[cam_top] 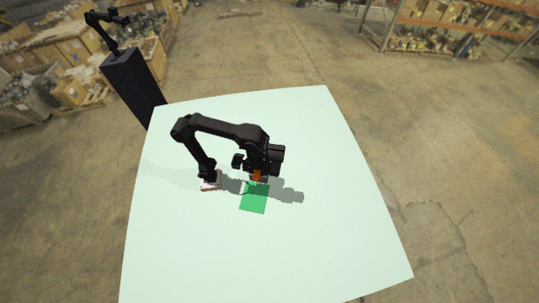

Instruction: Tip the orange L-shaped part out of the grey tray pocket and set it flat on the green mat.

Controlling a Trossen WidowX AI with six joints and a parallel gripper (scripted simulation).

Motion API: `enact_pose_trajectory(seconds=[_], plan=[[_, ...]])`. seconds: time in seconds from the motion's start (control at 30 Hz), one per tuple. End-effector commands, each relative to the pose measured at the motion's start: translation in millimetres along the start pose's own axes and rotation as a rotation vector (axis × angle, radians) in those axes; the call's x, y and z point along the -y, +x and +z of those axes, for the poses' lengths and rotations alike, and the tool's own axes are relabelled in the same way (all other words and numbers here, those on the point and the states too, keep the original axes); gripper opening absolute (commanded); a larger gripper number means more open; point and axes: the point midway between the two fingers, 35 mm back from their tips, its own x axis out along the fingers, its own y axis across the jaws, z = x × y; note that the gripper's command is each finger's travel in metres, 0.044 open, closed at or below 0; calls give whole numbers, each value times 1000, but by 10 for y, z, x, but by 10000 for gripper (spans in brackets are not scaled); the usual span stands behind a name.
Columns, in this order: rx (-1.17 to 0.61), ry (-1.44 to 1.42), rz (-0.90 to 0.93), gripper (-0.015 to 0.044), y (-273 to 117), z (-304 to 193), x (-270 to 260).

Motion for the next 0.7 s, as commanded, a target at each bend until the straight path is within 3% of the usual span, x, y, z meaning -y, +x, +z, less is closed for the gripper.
enact_pose_trajectory(seconds=[0.0, 0.67], plan=[[4, -4, 4, 0, 14, -126, -23], [-1, -4, 5, 0, 40, -680, -104]])
